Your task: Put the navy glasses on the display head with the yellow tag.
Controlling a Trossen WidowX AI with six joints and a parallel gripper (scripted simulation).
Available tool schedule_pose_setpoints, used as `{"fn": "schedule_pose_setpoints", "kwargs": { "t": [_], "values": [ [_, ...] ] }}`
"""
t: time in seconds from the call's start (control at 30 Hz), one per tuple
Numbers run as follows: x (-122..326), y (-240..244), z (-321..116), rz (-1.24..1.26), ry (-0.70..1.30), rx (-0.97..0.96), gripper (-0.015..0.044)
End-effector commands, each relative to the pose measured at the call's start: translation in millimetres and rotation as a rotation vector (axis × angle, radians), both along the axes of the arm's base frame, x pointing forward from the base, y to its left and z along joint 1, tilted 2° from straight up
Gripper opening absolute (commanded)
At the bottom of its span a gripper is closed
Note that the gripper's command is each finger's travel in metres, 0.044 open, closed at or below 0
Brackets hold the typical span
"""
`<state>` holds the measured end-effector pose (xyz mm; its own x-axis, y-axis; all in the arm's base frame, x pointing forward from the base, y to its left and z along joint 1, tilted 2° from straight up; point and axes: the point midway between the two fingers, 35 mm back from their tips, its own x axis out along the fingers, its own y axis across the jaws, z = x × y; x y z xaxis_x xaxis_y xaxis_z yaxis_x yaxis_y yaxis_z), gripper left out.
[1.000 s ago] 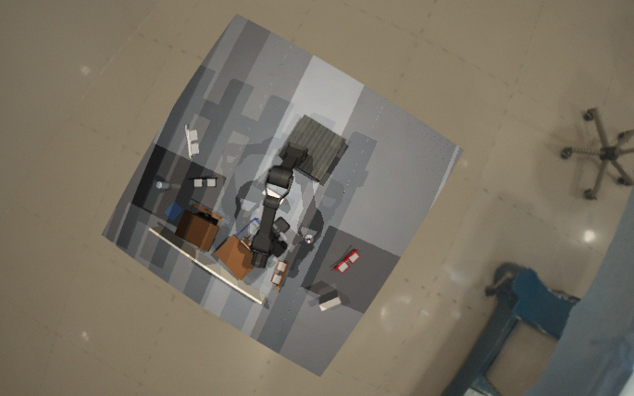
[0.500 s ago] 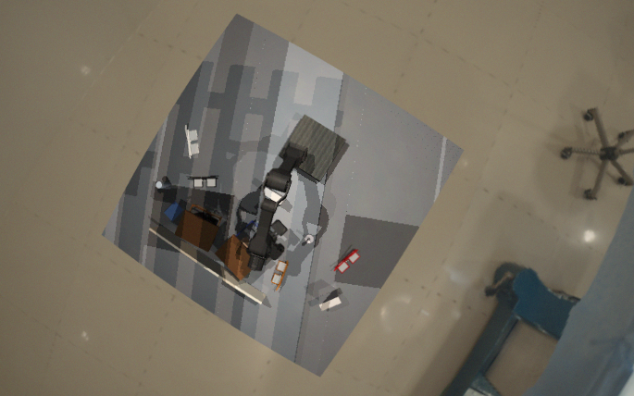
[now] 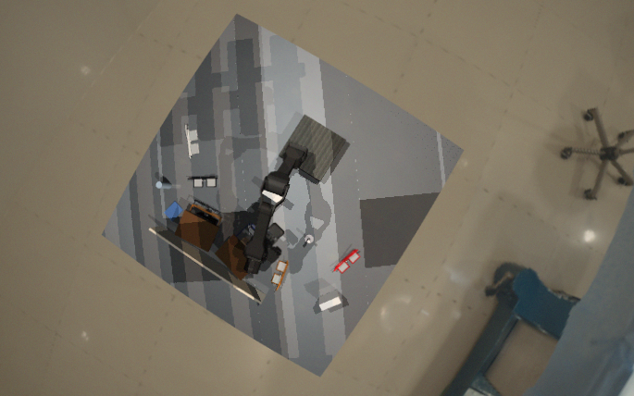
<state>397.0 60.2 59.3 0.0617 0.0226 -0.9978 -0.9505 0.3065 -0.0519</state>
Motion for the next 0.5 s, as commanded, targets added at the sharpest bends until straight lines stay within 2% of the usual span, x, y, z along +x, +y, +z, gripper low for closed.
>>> {"fn": "schedule_pose_setpoints", "kwargs": {
  "t": [0.0,0.47],
  "values": [
    [7,-2,1,0.003,-0.002,0.002,0.0],
    [23,-7,2,0.003,-0.004,0.001,0.0]
  ]
}}
